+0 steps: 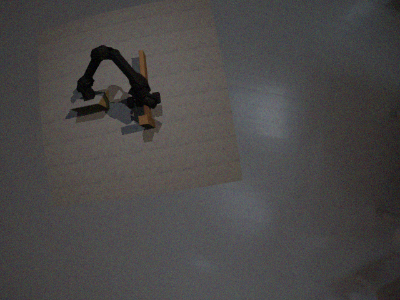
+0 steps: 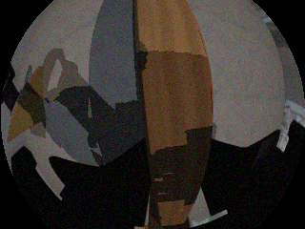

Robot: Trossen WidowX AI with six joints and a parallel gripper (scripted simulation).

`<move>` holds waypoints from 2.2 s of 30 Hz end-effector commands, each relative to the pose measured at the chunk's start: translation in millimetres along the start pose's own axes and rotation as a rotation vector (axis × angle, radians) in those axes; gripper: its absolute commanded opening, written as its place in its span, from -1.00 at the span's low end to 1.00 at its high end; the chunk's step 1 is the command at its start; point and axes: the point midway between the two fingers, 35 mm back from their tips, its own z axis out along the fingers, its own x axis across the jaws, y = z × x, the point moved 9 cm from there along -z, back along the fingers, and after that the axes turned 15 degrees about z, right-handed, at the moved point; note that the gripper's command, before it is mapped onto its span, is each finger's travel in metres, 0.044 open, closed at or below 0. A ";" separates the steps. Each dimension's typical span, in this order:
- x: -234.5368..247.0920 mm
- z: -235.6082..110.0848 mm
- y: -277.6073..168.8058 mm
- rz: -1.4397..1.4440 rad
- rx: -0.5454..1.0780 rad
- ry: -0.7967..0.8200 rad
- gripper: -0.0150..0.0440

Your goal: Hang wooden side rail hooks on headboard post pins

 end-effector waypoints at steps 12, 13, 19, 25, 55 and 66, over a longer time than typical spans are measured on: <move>0.4 0.4 -2.6 0.008 0.006 -0.006 -0.49; 0.4 0.6 -2.6 0.008 0.006 -0.006 -0.49; 0.4 1.6 -2.6 0.008 0.006 -0.006 -0.49; 0.4 2.6 -2.6 0.008 0.006 -0.006 -0.49; 0.4 -9.8 -0.8 0.005 0.003 -0.003 0.93; 1.5 -35.5 -0.4 0.008 0.007 -0.006 1.00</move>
